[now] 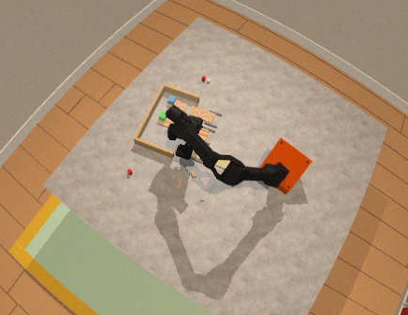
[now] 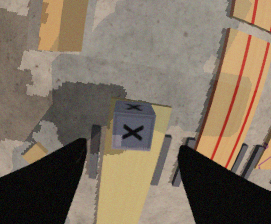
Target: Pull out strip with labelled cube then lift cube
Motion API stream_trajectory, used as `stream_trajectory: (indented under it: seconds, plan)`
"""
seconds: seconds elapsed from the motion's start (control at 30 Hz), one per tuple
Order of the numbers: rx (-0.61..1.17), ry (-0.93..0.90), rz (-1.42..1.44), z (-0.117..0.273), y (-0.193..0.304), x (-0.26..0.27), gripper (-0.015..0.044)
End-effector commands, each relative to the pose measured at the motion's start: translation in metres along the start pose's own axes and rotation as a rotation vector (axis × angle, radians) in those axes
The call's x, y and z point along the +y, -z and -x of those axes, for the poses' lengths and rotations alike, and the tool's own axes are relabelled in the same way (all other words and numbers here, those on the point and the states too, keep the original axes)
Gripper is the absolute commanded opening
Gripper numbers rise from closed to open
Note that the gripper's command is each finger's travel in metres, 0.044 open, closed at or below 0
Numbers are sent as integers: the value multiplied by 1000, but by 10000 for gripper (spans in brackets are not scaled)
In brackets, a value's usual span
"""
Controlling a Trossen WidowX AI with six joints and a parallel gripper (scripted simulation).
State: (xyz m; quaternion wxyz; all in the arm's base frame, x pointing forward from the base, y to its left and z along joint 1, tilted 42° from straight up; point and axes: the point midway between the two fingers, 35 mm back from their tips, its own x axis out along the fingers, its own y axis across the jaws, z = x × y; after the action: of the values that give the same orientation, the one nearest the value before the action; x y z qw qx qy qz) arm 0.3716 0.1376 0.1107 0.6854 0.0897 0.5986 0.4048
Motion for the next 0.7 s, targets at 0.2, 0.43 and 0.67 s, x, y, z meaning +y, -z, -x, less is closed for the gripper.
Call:
stream_trajectory:
  seconds: [0.2,0.43,0.67]
  plan:
    - [1,-3,-5,-17,0,-1,250]
    - [1,-3,-5,-28,0,-1,250]
    - [1,-4,-5,-39,0,0,250]
